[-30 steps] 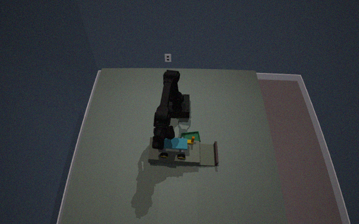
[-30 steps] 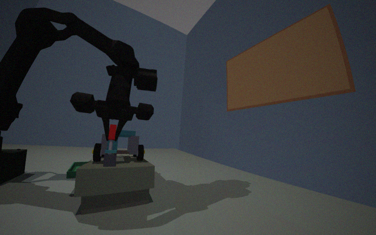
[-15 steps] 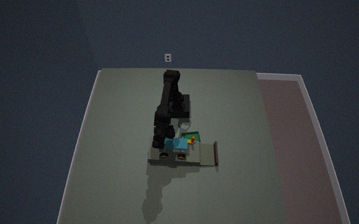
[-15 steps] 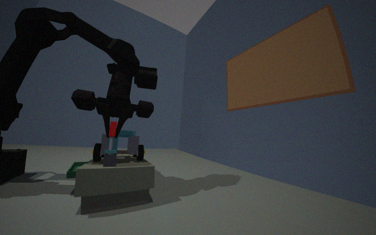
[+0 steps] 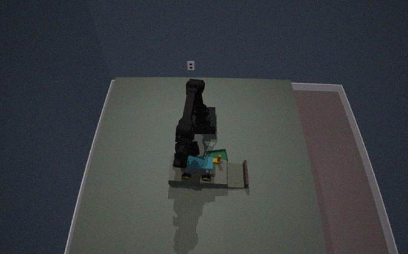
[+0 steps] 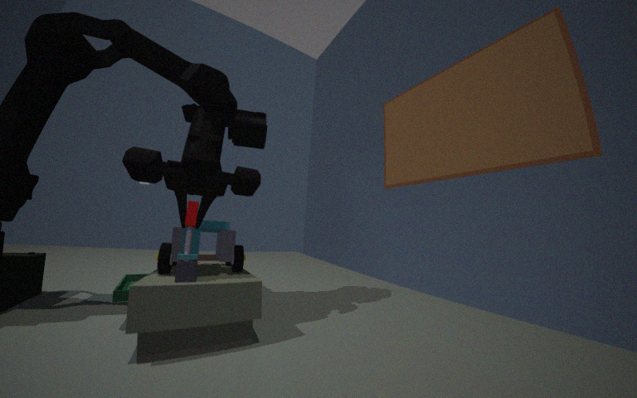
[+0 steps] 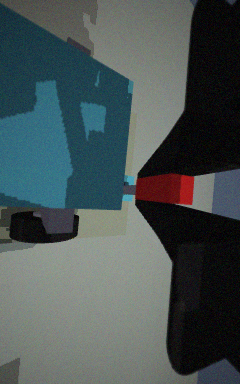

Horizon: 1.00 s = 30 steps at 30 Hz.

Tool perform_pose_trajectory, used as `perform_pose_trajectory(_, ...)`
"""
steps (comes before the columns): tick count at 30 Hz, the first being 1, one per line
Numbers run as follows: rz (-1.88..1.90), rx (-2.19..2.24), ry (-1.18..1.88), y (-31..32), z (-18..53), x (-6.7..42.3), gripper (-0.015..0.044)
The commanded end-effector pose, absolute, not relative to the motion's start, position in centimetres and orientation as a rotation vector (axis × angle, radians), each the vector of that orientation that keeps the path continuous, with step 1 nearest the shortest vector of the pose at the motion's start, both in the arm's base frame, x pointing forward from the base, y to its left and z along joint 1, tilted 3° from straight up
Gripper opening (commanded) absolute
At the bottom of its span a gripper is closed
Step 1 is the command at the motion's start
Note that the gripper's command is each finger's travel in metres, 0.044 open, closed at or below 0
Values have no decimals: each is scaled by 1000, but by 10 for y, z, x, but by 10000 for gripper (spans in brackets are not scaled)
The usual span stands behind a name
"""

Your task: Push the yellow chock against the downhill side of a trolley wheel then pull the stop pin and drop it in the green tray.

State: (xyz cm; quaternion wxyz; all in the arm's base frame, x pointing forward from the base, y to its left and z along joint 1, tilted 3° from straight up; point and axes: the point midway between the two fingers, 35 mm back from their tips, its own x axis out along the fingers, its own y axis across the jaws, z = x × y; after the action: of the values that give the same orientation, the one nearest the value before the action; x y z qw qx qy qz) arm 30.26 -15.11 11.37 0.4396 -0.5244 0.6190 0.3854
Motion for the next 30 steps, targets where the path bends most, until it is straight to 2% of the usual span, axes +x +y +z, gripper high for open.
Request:
perform_pose_trajectory(1,945,-1304,1539,-151,119,303,0)
perform_pose_trajectory(30,945,-1304,1539,-151,132,303,0)
